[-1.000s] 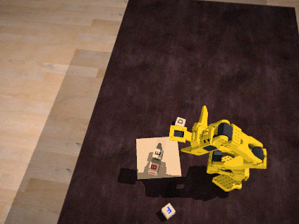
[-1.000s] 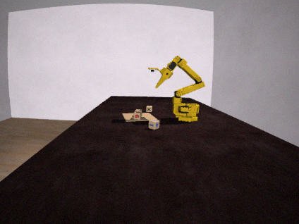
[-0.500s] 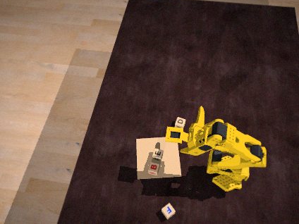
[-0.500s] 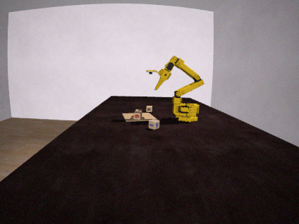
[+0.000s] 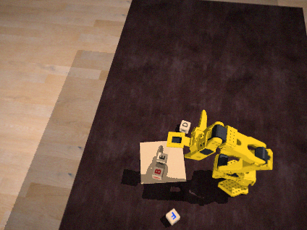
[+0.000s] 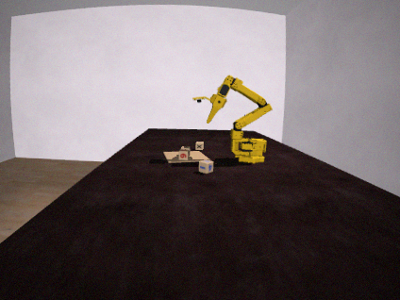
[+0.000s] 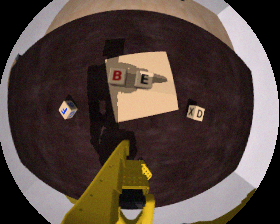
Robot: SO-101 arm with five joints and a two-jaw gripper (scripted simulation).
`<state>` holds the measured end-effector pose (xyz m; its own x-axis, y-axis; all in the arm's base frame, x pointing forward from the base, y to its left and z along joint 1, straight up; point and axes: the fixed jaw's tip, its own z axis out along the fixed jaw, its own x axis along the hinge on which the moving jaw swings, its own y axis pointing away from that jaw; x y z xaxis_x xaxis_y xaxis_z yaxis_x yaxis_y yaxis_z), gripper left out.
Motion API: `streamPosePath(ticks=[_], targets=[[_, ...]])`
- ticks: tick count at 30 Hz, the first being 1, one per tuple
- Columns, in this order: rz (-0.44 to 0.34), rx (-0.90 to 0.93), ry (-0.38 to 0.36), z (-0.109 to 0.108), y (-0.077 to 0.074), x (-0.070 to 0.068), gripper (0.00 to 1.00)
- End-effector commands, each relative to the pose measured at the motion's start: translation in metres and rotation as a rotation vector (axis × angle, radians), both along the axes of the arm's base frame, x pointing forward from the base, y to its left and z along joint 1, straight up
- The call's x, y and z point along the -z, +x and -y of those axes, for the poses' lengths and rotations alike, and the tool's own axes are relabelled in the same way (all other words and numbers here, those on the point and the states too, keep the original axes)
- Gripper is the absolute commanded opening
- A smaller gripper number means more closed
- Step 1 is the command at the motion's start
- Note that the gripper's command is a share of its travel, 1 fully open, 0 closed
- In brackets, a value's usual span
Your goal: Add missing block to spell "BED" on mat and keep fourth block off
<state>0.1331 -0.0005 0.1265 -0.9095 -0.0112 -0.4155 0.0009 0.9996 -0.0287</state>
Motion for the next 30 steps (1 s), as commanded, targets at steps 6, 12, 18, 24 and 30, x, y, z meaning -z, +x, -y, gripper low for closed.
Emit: streamPosePath(ticks=[6,12,18,24,30], targets=[[0.014,0.0,0.003,-0.001,0.005,-0.005,1.0],[0.008,0.0,0.003,-0.001,0.005,-0.004,1.0],[0.001,-0.015,0.005,-0.003,0.006,-0.005,0.99],[-0.038,-0.095,0.011,-0.016,0.012,-0.005,0.92],[-0.085,-0.19,0.013,-0.034,0.018,-0.004,0.84]])
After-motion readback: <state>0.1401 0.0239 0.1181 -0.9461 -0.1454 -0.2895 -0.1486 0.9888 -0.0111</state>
